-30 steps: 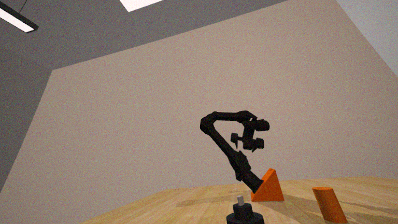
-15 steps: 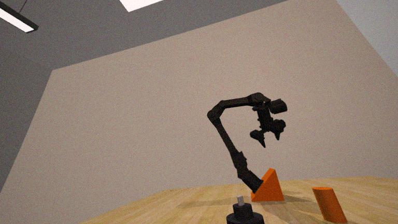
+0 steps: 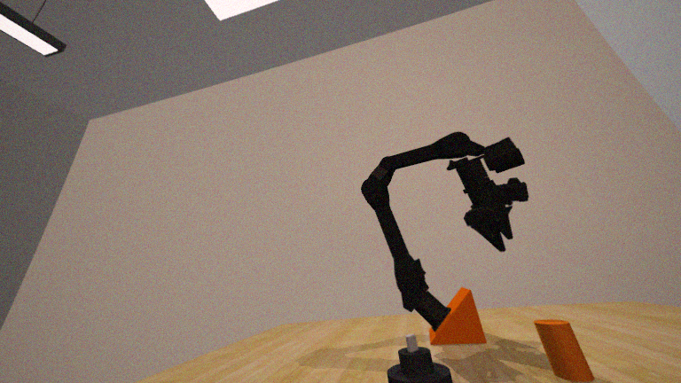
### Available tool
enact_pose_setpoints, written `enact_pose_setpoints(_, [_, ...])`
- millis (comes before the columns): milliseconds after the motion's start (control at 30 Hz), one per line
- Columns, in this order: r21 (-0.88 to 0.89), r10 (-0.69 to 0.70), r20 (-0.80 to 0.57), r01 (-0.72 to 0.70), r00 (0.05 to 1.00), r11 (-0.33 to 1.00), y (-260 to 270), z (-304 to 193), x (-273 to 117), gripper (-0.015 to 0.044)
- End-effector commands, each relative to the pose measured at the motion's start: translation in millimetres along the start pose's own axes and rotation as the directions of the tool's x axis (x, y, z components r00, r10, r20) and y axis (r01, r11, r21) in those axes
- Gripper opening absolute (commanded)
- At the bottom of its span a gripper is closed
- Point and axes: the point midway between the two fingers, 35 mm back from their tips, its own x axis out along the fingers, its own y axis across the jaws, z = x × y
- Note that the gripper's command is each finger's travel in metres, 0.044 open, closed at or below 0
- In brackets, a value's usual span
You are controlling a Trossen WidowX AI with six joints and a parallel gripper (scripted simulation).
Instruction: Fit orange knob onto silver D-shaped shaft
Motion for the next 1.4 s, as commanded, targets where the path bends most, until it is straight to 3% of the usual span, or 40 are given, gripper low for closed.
enact_pose_setpoints(0, [-0.184,-0.125,0.029,0.128,0.992,0.975,-66.3,33.4,-3.4,0.0440])
enact_pose_setpoints(300, [-0.460,-0.320,-0.006,0.282,0.947,0.842,-176.8,60.0,-3.3,0.0440])
enact_pose_setpoints(600, [-0.464,-0.324,-0.007,0.284,0.946,0.839,-176.3,61.4,-0.4,0.0440])
enact_pose_setpoints(733, [-0.464,-0.324,-0.007,0.284,0.946,0.839,-186.2,61.3,29.1,0.0440])
enact_pose_setpoints(1367, [-0.464,-0.325,-0.007,0.285,0.946,0.839,-195.4,62.7,58.5,0.0440])
